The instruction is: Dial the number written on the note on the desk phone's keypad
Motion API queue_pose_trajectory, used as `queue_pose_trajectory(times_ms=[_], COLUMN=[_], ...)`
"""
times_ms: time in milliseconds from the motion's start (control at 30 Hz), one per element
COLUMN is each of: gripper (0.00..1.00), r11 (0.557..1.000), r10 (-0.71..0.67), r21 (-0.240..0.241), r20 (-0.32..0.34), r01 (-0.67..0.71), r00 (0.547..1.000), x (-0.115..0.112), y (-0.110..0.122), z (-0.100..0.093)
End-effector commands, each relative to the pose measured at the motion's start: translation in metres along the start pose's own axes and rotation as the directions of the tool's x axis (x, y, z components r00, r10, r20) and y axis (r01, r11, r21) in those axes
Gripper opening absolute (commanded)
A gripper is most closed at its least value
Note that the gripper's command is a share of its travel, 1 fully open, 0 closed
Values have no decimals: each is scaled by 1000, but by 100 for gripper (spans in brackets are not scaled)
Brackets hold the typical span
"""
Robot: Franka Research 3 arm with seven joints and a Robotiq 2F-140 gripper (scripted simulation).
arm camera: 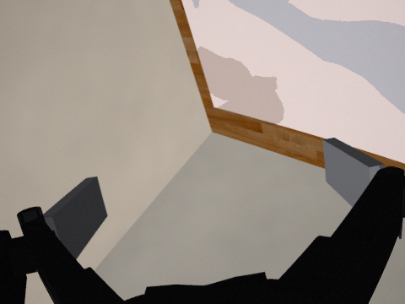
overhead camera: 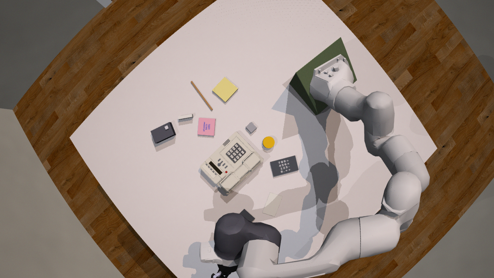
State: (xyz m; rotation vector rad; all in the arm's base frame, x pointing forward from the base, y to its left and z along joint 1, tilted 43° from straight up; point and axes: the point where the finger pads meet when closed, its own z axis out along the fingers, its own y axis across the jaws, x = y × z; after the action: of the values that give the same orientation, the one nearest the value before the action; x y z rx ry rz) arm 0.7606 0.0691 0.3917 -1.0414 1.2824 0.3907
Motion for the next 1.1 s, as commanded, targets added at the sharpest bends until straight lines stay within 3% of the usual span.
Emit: queue_pose_trajectory(times_ms=[0,533,567,667,767,800,900,933,1067], gripper=[100,100,0,0,0,0,0,0,0], r11=[1000,1000,1000,998,972,972,972,946,946], r10=[0,0,-1,-53,-227,-227,-227,-310,-310], r21=[0,0,0,-16,-92,-92,-92,-142,-142], r20=[0,0,-1,-29,-109,-109,-109,-135,-135], r01=[0,0,1,53,217,217,217,292,292], r00=[1000,1000,1000,998,968,968,968,941,941], x=[0,0,0,20,75,83,83,113,113], y=[0,0,0,5,24,27,27,39,39], z=[0,0,0,-9,-37,-41,-41,-59,-59])
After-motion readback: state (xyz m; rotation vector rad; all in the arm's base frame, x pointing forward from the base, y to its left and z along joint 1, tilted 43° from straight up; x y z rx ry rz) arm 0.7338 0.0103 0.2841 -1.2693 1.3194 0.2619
